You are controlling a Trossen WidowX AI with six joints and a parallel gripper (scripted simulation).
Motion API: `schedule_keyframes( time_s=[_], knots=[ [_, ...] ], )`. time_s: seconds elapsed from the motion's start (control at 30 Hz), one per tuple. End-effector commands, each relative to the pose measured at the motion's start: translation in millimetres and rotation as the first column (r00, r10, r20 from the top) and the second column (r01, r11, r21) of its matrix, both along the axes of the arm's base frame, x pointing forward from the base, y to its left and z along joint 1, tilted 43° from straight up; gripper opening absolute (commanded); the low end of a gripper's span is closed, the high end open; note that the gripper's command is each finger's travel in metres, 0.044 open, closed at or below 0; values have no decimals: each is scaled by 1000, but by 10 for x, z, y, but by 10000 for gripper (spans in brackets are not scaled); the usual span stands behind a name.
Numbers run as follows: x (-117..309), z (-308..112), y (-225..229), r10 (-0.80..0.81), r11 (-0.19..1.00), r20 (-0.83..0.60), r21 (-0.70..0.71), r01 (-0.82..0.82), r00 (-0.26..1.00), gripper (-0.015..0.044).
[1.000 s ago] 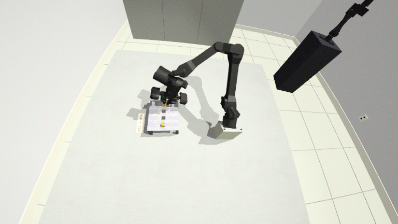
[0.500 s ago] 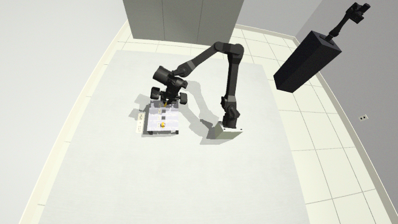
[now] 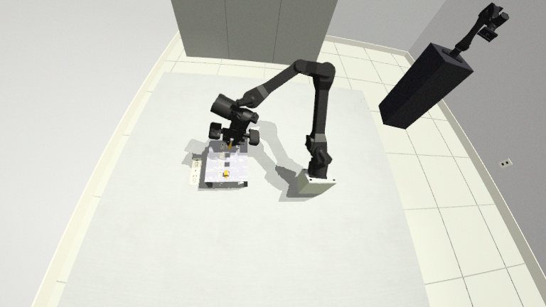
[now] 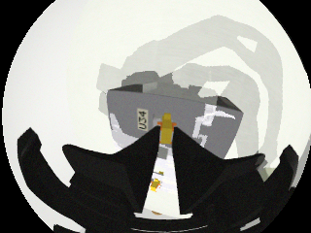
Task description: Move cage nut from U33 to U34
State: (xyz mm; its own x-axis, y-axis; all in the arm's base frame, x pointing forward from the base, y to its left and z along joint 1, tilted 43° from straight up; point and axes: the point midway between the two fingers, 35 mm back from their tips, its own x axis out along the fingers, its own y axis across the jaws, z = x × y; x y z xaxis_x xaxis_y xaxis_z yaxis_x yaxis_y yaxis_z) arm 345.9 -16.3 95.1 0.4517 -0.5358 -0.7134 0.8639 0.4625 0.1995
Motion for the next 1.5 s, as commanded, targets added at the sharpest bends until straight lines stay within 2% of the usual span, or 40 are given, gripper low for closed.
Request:
schedule_keyframes(
  time_s=[0.0,1.47],
  knots=[
    [8,1,0,-9,1000,-6,-3,9,1000,31],
    [39,9,10,-47,999,-43,-15,47,998,31]
  ],
)
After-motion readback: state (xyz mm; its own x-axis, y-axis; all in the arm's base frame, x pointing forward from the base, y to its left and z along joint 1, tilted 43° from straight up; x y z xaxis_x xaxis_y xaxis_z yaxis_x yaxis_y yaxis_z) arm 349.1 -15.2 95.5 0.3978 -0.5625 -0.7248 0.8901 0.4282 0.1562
